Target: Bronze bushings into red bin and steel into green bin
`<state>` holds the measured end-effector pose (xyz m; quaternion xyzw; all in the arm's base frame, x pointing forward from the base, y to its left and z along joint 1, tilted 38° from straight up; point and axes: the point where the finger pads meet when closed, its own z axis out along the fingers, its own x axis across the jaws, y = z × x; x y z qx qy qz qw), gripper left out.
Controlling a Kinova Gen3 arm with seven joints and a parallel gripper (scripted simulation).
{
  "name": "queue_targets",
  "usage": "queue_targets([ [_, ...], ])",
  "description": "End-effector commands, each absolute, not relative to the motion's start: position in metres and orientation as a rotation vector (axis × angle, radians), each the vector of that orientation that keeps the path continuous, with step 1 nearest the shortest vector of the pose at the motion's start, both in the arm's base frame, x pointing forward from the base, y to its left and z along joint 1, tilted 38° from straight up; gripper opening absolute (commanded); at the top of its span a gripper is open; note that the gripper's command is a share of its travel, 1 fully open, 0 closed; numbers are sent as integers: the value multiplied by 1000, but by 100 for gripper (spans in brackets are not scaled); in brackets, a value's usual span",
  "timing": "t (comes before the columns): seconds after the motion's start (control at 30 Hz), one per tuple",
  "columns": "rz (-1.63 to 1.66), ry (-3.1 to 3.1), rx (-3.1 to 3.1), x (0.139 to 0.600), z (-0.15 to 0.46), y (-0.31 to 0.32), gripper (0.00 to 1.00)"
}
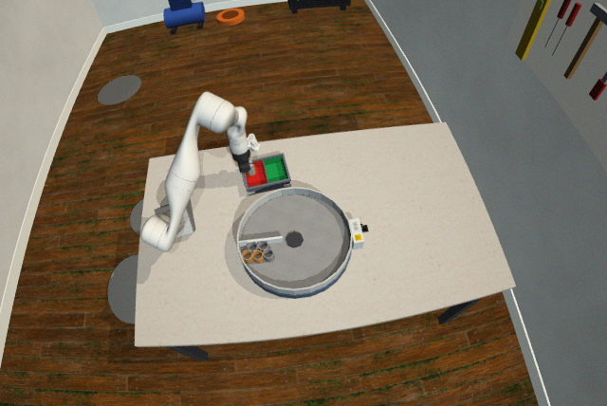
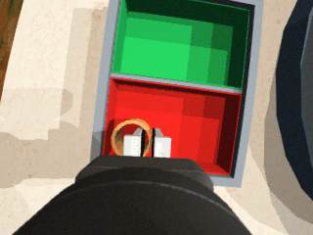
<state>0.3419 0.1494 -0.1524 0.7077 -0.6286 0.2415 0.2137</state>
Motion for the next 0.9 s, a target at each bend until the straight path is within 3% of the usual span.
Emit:
queue_targets([
  [0.0,671,-1746,1966,342,-152,150,0],
  [0.57,676,-1750,1967,343,-153,150,0],
  [0.6,671,-1745,1966,342,-152,151,47],
  [0.87,671,-1745,1966,342,-152,151,47],
])
